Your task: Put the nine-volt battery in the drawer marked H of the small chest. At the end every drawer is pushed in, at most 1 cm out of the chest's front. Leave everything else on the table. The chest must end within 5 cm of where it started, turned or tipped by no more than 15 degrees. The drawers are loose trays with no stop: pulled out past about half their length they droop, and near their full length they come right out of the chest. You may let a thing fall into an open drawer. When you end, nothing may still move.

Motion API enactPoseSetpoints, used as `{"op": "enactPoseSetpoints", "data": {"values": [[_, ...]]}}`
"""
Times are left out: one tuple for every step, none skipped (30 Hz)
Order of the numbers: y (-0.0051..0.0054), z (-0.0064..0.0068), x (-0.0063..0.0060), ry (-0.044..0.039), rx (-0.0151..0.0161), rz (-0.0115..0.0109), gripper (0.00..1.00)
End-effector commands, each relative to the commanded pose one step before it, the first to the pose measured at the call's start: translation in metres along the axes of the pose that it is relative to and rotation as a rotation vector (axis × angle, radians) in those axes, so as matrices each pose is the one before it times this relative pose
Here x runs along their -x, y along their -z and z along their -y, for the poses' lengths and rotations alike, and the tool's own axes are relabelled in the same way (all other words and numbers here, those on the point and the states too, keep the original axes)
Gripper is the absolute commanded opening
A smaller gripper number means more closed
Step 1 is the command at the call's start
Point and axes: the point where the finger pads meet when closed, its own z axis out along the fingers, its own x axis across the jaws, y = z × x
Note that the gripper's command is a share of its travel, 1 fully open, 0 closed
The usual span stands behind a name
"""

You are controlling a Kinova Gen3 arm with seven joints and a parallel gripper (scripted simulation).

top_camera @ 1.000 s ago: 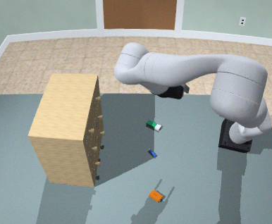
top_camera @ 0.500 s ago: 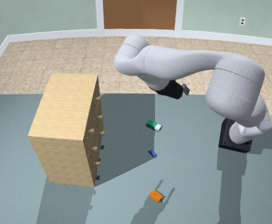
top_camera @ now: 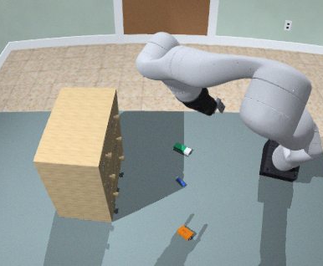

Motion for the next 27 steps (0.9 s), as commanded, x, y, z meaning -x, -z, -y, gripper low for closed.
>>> {"op": "enactPoseSetpoints", "data": {"values": [[0.00208, 0.00052, 0.00013, -0.06947, 0.04051, -0.00756, 1.00], [0.00000, 0.00000, 0.00000, 0.00000, 0.00000, 0.00000, 1.00], [0.00000, 0.00000, 0.00000, 0.00000, 0.00000, 0.00000, 1.00], [0.00000, 0.00000, 0.00000, 0.00000, 0.00000, 0.00000, 1.00], [0.00000, 0.00000, 0.00000, 0.00000, 0.00000, 0.00000, 1.00], [0.00000, 0.00000, 0.00000, 0.00000, 0.00000, 0.00000, 1.00], [0.00000, 0.00000, 0.00000, 0.00000, 0.00000, 0.00000, 1.00], [0.00000, 0.00000, 0.00000, 0.00000, 0.00000, 0.00000, 1.00], [0.00000, 0.00000, 0.00000, 0.00000, 0.00000, 0.00000, 1.00], [0.00000, 0.00000, 0.00000, 0.00000, 0.00000, 0.00000, 1.00], [0.00234, -0.00086, 0.00015, -0.06335, 0.03909, -0.00761, 1.00], [0.00000, 0.00000, 0.00000, 0.00000, 0.00000, 0.00000, 1.00], [0.00000, 0.00000, 0.00000, 0.00000, 0.00000, 0.00000, 1.00], [0.00000, 0.00000, 0.00000, 0.00000, 0.00000, 0.00000, 1.00], [0.00000, 0.00000, 0.00000, 0.00000, 0.00000, 0.00000, 1.00], [0.00000, 0.00000, 0.00000, 0.00000, 0.00000, 0.00000, 1.00], [0.00000, 0.00000, 0.00000, 0.00000, 0.00000, 0.00000, 1.00], [0.00264, -0.00101, 0.00043, -0.06088, 0.03811, -0.00762, 1.00], [0.00000, 0.00000, 0.00000, 0.00000, 0.00000, 0.00000, 1.00], [0.00000, 0.00000, 0.00000, 0.00000, 0.00000, 0.00000, 1.00], [0.00000, 0.00000, 0.00000, 0.00000, 0.00000, 0.00000, 1.00], [0.00000, 0.00000, 0.00000, 0.00000, 0.00000, 0.00000, 1.00], [0.00000, 0.00000, 0.00000, 0.00000, 0.00000, 0.00000, 1.00], [0.00000, 0.00000, 0.00000, 0.00000, 0.00000, 0.00000, 1.00], [0.00000, 0.00000, 0.00000, 0.00000, 0.00000, 0.00000, 1.00], [0.00000, 0.00000, 0.00000, 0.00000, 0.00000, 0.00000, 1.00], [0.00000, 0.00000, 0.00000, 0.00000, 0.00000, 0.00000, 1.00]]}}
